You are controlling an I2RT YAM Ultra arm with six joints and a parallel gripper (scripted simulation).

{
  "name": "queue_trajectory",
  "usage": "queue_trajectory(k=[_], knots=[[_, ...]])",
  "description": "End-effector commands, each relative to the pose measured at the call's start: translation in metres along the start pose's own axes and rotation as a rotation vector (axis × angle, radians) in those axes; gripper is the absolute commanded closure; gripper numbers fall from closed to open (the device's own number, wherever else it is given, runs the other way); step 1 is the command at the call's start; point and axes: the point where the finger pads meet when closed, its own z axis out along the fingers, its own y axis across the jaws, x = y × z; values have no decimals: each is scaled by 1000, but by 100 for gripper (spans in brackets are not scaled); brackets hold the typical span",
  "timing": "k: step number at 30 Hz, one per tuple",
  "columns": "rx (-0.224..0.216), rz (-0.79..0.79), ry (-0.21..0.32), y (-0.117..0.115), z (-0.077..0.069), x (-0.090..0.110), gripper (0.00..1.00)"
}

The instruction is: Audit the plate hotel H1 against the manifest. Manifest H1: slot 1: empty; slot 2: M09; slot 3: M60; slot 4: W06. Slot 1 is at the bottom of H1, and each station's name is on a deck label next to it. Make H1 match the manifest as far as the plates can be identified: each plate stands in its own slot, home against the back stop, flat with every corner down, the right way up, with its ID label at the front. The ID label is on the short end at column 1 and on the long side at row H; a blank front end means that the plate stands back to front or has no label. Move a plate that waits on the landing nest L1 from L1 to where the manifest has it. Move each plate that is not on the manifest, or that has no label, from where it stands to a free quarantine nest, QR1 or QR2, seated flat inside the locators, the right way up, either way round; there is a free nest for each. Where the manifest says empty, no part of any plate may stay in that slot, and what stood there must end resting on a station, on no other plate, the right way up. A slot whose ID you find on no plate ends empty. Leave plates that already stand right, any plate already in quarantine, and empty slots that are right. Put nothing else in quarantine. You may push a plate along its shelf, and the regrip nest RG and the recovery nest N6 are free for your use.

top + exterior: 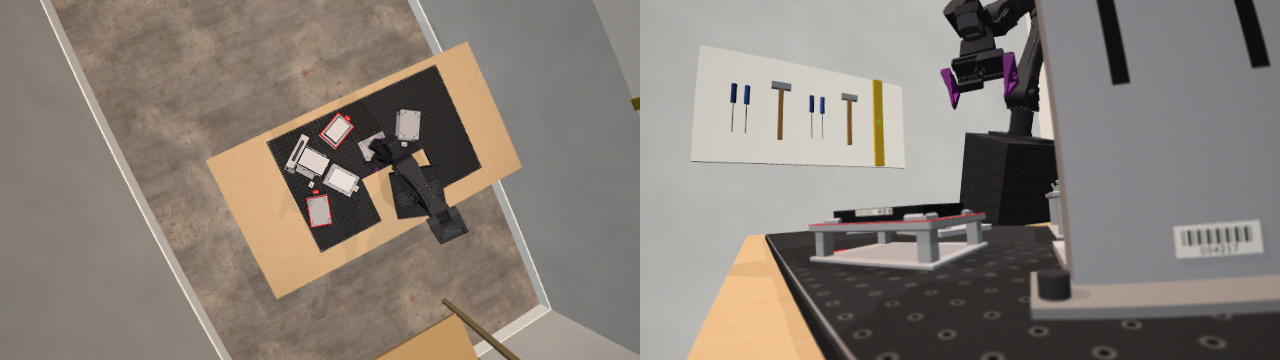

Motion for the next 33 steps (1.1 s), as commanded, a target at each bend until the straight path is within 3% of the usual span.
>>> queue_trajectory(k=[1, 4, 6, 17, 23, 33], knots=[[-13, -44, -118, 2, -3, -21, 0], [-14, -44, -168, 2, -3, -21, 0], [-14, -44, -168, 2, -3, -21, 0], [-18, -43, -351, 2, -4, -21, 0], [-18, -43, -353, -1, -4, -20, 0], [-17, -44, -352, -32, -10, -8, 0]])
